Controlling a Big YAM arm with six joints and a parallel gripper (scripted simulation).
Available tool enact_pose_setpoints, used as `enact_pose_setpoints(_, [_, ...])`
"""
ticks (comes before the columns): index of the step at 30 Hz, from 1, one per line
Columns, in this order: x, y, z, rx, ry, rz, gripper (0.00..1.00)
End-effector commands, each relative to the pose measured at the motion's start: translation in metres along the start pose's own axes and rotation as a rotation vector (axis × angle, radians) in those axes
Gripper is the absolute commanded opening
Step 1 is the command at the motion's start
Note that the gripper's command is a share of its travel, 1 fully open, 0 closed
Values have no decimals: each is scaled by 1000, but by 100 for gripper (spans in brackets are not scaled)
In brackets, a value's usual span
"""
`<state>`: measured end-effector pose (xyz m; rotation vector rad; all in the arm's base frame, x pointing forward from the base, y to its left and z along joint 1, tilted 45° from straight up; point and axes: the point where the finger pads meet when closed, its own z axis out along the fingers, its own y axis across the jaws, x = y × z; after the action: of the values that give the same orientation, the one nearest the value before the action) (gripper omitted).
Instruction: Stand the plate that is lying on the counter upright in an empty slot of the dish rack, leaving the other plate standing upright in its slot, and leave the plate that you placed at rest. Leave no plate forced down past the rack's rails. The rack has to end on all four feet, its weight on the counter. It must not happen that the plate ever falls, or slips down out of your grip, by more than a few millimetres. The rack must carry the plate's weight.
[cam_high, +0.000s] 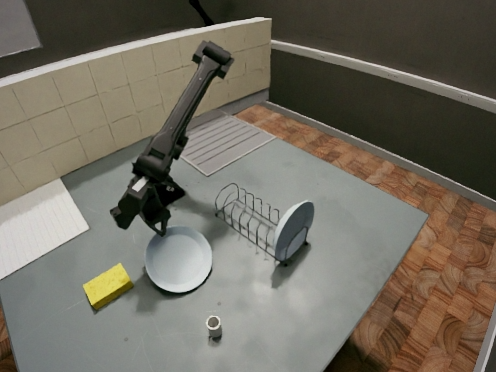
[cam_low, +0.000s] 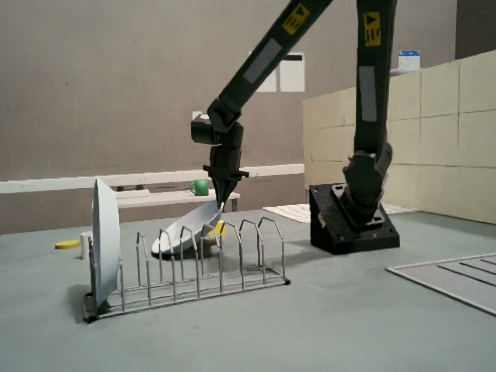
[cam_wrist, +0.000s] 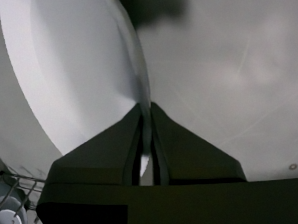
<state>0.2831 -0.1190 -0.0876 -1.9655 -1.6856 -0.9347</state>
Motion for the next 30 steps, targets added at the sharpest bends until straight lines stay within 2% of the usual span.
enact_pose_setpoints(1, [-3, 14, -2, 39, -3, -28, 0])
enact_pose_setpoints(4, [-3, 15, -3, 45, -3, -28, 0])
enact_pose_setpoints(5, [0, 8, 0, 59, 6, -17, 0])
enact_pose_setpoints(6, [-3, 16, -4, 55, -3, -28, 0])
enact_pose_setpoints(9, [-3, 18, -6, 65, -3, -28, 0])
enact_pose_setpoints(11, [0, 10, -3, 79, 7, -16, 0])
enact_pose_setpoints(14, [-3, 15, -7, 73, 1, -19, 0])
enact_pose_setpoints(17, [0, 8, -3, 83, 9, -10, 0])
enact_pose_setpoints(30, [0, 8, -3, 83, 9, -10, 0])
